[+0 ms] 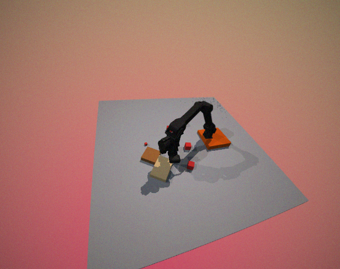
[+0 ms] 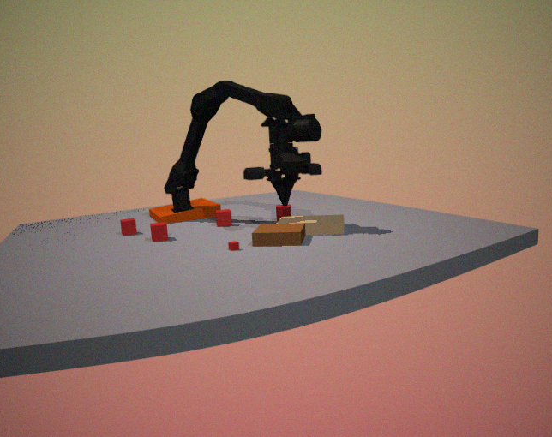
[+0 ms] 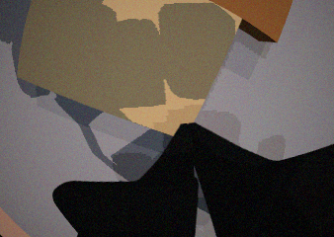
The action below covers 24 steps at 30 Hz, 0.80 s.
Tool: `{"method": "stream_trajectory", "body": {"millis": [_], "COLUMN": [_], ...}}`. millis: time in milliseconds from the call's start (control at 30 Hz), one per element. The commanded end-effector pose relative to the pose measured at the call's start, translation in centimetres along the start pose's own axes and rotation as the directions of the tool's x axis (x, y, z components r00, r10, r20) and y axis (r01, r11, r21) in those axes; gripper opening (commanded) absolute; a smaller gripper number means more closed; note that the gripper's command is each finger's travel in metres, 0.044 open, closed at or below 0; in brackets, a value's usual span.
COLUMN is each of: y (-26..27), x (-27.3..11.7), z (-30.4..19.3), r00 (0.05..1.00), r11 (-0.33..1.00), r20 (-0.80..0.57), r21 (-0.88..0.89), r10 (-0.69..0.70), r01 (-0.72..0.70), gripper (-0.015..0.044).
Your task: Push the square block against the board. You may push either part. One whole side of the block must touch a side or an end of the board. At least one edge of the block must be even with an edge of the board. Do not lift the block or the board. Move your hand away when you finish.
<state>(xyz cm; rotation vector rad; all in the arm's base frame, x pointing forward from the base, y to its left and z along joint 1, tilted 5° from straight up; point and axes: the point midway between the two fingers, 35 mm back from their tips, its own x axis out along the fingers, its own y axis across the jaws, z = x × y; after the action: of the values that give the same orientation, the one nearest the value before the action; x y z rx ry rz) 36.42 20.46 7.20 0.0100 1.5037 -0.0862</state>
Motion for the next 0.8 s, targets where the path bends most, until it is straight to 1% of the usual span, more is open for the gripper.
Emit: {"method": "stream_trajectory", "body": {"millis": [0,167,367,567,767], "y": [-1.2,-3.1,-5.5,-8.0,-10.7], "x": [-0.2,-0.2,-0.3,-0.4,-0.4], "z": [1.2,2.8,4.4,5.9,7.3], "r00": [1.000,1.000,1.000,1.000,1.000], "r11": [0.992,0.955,0.873,0.754,0.602], "r20": [0.004,0.005,0.006,0.007,0.008], "r21": [-0.127,-0.296,-0.487,-0.657,-0.798], "r10": [0.000,-0.002,-0.006,-0.010,-0.015], "r01": [0.000,0.004,0.008,0.012,0.016], "gripper": [0.0000,0.0000,0.0000,0.0000,0.0000]}}
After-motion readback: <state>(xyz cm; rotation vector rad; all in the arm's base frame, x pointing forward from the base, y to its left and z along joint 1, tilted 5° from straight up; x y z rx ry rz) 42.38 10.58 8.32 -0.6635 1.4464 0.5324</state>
